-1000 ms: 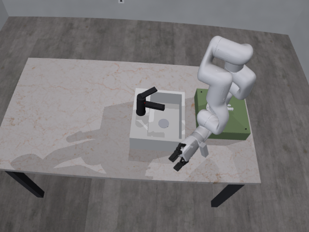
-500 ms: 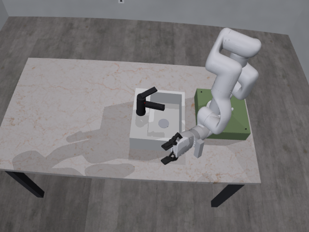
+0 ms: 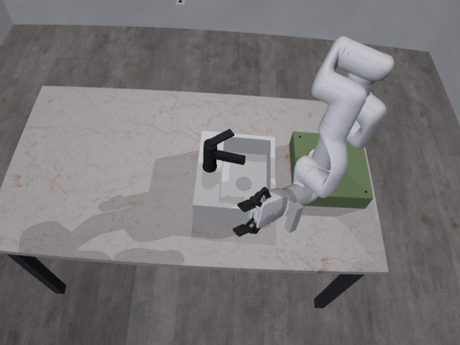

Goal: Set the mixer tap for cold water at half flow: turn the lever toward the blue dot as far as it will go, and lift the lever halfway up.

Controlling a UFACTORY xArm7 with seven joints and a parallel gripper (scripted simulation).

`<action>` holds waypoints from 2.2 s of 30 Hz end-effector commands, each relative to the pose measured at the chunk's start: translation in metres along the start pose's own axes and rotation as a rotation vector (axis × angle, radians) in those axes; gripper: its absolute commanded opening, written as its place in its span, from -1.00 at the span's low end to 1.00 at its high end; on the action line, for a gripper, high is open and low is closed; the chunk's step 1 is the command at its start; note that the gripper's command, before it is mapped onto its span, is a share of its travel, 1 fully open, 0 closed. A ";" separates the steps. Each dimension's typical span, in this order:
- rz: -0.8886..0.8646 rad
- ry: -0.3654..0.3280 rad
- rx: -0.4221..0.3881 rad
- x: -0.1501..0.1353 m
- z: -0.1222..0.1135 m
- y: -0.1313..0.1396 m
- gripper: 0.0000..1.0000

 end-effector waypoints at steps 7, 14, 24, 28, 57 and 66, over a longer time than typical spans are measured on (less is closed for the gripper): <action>-0.004 0.128 -0.023 0.049 0.018 -0.013 1.00; -0.004 0.128 -0.023 0.049 0.018 -0.013 1.00; 0.004 0.245 -0.056 0.097 0.029 -0.022 1.00; 0.004 0.245 -0.056 0.097 0.029 -0.022 1.00; 0.069 0.527 -0.201 0.226 0.035 -0.030 1.00; 0.069 0.527 -0.201 0.226 0.035 -0.030 1.00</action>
Point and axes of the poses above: the point where the finger pads meet when closed, its own z axis out along the fingers, its own x axis across the jaws, y = z × x, the point moved 1 cm from there along -z, back along the fingers, and after that the axes turned 14 degrees about z, right-handed, at the moved point
